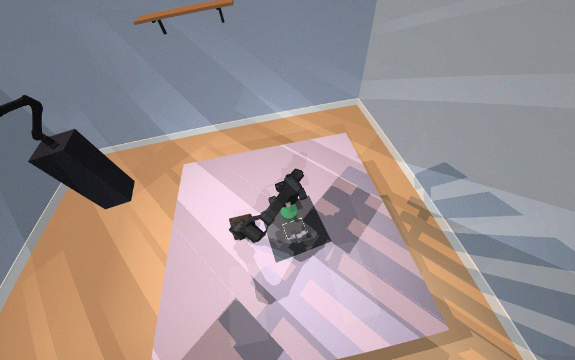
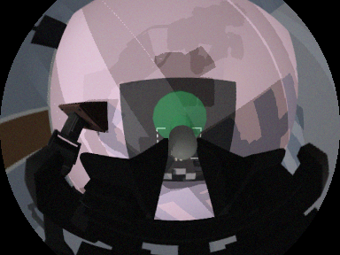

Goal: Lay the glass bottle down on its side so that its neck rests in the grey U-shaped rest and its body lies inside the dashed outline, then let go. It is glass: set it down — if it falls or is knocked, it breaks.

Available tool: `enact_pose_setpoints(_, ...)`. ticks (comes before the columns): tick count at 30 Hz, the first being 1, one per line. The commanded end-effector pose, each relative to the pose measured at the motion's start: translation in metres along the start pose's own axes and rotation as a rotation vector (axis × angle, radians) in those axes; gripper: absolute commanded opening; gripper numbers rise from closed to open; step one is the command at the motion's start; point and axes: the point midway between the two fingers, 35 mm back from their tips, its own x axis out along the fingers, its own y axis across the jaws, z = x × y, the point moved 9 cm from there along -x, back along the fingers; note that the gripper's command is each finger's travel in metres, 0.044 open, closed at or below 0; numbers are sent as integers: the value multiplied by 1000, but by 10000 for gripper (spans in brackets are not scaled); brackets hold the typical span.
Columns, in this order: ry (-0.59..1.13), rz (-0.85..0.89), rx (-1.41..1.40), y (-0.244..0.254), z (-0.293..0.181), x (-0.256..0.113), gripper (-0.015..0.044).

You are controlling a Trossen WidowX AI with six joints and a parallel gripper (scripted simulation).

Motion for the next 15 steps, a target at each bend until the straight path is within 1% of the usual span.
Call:
enact_pose_setpoints(1,8,-1,0,1,-9,-2,122)
enact_pose_setpoints(15,-19,3,0,0,-21,-3,122)
